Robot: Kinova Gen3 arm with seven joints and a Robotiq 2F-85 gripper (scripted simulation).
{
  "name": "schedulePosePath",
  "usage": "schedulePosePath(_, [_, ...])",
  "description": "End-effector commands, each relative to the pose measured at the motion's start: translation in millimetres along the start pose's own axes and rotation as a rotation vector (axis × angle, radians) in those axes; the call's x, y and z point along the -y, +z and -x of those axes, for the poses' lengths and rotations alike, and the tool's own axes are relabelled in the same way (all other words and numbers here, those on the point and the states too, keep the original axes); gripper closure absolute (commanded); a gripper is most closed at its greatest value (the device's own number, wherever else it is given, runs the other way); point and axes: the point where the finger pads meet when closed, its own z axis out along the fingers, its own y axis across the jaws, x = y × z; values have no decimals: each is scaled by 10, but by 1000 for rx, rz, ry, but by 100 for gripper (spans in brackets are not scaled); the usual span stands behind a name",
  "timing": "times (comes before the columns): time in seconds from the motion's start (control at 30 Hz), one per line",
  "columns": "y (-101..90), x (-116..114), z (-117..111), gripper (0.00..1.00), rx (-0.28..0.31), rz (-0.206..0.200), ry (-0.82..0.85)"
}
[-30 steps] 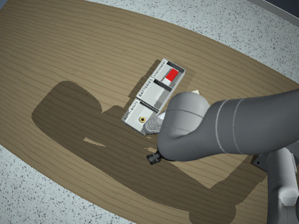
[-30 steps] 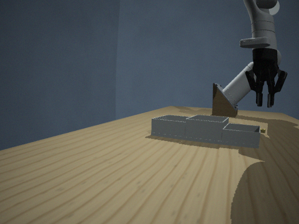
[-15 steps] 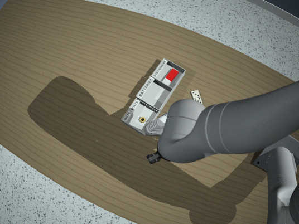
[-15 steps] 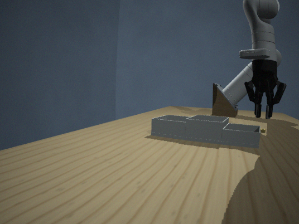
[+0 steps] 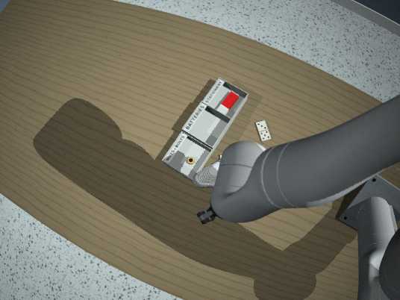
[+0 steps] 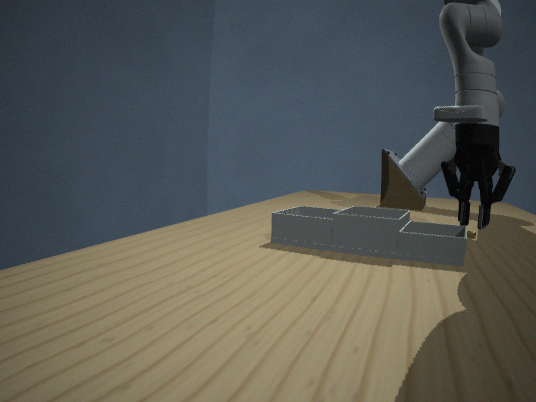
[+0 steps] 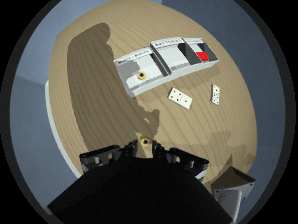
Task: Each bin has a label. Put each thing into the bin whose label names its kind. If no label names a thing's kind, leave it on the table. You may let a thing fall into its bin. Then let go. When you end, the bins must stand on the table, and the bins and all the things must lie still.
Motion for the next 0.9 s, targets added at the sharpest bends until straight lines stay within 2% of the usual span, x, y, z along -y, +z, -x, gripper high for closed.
schedulePosePath(0.0, [1,2,-12,69,0,-1,0])
schedulePosePath(0.53, [121,-3,-26,69,0,-1,0])
schedulePosePath(0.87, [121,-3,-29,69,0,-1,0])
